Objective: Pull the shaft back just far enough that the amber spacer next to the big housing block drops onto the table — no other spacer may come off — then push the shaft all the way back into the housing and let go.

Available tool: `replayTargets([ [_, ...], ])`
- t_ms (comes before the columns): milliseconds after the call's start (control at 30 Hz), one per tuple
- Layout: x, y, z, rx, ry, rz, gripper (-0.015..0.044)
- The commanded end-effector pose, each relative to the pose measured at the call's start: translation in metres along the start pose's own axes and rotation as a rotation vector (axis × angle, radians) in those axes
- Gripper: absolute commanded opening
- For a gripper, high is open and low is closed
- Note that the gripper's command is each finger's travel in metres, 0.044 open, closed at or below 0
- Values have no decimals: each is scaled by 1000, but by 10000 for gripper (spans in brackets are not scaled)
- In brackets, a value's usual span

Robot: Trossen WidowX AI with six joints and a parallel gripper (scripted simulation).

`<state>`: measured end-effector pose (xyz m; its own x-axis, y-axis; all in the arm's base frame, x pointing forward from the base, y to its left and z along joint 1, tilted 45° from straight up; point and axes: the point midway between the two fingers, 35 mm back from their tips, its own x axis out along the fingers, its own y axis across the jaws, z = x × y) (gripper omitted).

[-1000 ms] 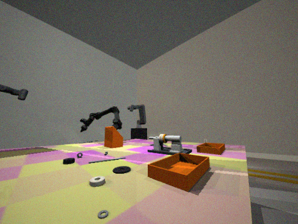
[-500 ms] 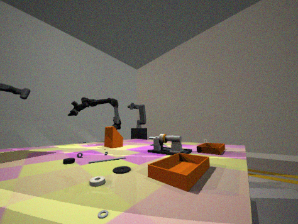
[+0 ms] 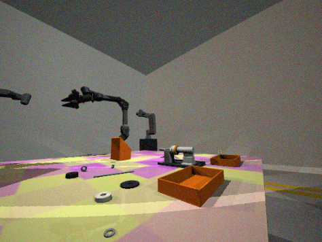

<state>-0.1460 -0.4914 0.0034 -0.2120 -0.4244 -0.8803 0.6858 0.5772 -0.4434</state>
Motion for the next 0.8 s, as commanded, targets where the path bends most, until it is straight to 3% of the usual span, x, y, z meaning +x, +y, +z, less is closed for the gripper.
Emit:
replayTargets([
  [0,-15,48,55,-59,-82,89,440],
  [400,-87,218,171,-279,-255,389,440],
  [767,-184,390,194,-509,-301,697,440],
])
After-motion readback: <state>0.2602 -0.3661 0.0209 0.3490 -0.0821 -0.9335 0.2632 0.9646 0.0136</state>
